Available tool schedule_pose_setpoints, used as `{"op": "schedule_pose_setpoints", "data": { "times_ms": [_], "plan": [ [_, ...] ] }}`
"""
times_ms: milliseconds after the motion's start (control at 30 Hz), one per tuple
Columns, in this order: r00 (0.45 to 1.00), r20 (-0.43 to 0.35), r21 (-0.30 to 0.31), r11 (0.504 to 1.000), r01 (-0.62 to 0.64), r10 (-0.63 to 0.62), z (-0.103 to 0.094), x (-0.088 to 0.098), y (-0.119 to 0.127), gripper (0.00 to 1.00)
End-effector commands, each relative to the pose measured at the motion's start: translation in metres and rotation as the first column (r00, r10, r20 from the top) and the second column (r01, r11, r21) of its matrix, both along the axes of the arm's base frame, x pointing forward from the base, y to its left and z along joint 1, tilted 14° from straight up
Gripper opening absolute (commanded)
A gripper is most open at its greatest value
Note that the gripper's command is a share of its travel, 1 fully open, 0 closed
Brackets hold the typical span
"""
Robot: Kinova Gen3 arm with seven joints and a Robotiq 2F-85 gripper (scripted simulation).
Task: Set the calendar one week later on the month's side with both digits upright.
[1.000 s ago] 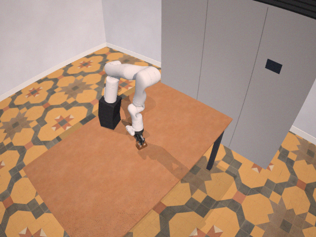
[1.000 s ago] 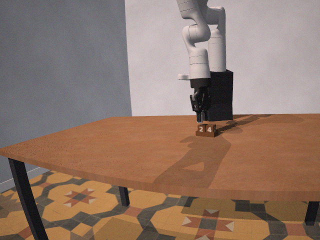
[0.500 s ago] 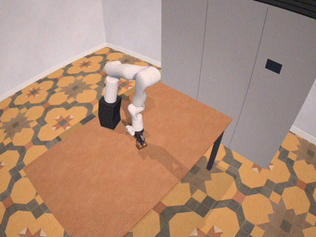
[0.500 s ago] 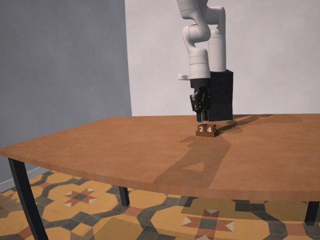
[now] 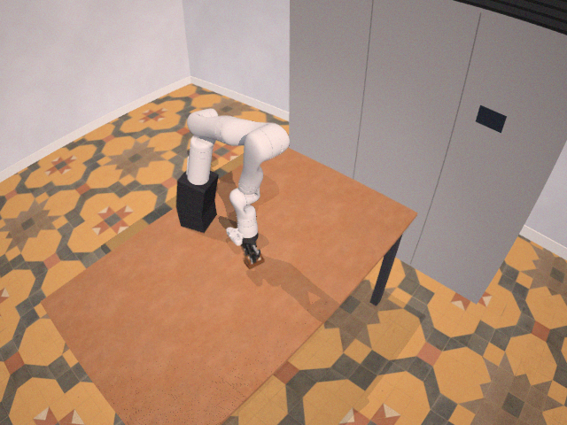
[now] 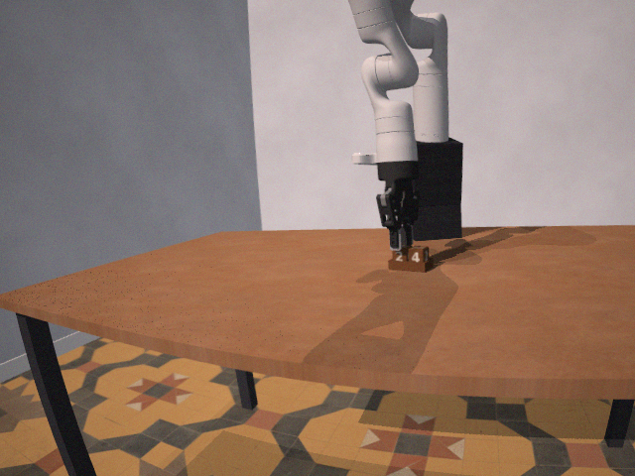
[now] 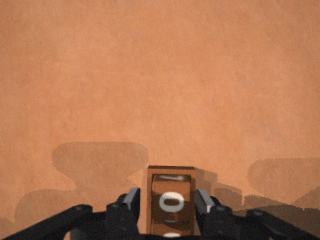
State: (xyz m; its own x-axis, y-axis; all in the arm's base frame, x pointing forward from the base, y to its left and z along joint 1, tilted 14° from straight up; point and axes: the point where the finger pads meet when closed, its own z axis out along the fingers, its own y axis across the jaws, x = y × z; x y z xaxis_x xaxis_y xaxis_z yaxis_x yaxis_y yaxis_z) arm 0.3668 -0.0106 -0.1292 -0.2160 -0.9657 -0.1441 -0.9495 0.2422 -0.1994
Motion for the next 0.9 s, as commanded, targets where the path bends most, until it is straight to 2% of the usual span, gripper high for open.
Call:
{"op": "schedule_pose_setpoints", "data": {
  "times_ms": [0,367,867],
  "plan": [
    [1.0,-0.006,0.001,1.0,-0.001,0.001,-0.007,-0.001,0.001,0.46],
    [1.0,-0.006,0.001,1.0,-0.001,0.001,-0.017,0.001,0.002,0.46],
    [1.0,-0.006,0.001,1.0,-0.001,0.001,-0.017,0.001,0.002,0.46]
  ]
}}
